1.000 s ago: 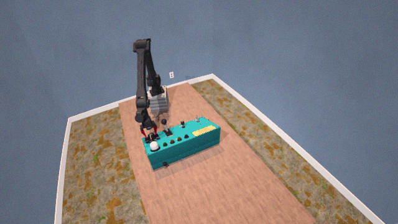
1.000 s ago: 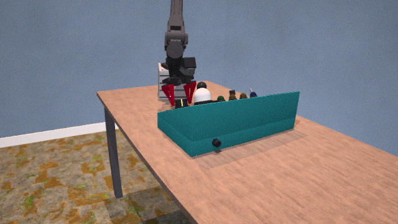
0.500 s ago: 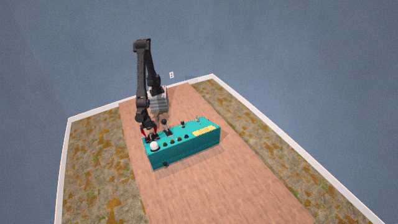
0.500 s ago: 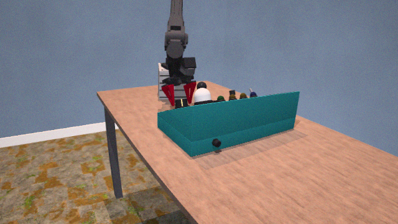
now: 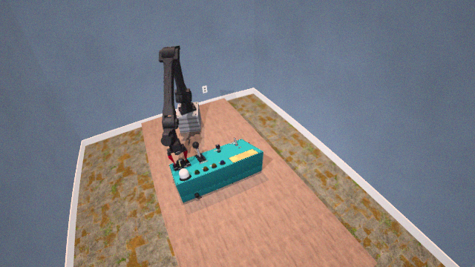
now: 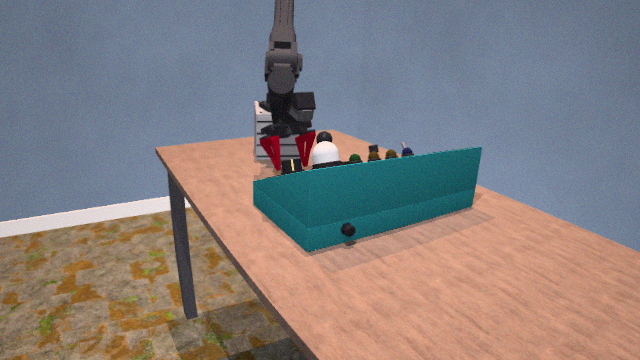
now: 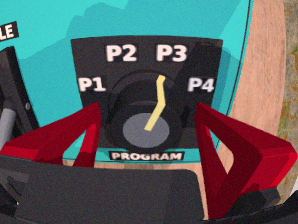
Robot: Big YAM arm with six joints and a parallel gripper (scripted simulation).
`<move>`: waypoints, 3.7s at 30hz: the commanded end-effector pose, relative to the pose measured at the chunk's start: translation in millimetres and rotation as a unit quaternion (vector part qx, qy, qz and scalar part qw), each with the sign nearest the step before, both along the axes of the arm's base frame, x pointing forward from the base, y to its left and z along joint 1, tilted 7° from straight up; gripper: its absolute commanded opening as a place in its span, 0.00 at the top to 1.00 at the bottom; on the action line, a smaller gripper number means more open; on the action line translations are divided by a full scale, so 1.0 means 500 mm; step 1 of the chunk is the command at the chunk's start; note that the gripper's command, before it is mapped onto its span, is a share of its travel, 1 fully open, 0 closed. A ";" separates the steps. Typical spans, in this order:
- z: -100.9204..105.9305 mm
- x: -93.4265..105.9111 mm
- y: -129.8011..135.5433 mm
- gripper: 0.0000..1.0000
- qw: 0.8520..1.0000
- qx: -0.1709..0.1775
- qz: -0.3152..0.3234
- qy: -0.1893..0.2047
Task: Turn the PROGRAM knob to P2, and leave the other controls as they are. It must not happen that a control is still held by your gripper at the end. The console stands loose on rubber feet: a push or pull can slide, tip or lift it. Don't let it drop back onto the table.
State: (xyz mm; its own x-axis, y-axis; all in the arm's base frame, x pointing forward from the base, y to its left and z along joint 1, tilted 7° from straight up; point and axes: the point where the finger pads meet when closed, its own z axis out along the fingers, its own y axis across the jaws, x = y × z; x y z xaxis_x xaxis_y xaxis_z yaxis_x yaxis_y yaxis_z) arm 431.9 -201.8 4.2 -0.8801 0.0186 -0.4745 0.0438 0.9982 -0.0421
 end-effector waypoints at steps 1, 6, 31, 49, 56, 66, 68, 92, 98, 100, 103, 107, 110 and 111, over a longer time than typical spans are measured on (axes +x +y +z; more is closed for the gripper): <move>0.043 0.050 -0.021 0.30 1.000 -0.010 -0.003 -0.023; 0.043 0.050 -0.021 0.30 1.000 -0.010 -0.003 -0.023; 0.043 0.050 -0.021 0.30 1.000 -0.010 -0.003 -0.023; 0.048 0.056 -0.022 0.30 0.999 -0.016 -0.003 -0.034; 0.047 0.055 -0.022 0.30 0.999 -0.016 -0.003 -0.033; 0.047 0.055 -0.022 0.30 0.999 -0.016 -0.003 -0.033; 0.047 0.055 -0.022 0.30 0.999 -0.016 -0.003 -0.033; 0.037 0.044 -0.015 0.30 0.999 -0.013 -0.002 -0.029; 0.019 0.023 -0.003 0.30 1.000 -0.008 -0.002 -0.020; 0.015 0.017 0.000 0.30 1.000 -0.006 -0.002 -0.016; 0.014 0.016 0.001 0.30 1.000 -0.006 -0.002 -0.015; 0.014 0.016 0.001 0.30 1.000 -0.006 -0.002 -0.015; 0.014 0.016 0.001 0.30 1.000 -0.006 -0.002 -0.015; 0.014 0.016 0.001 0.30 1.000 -0.006 -0.002 -0.015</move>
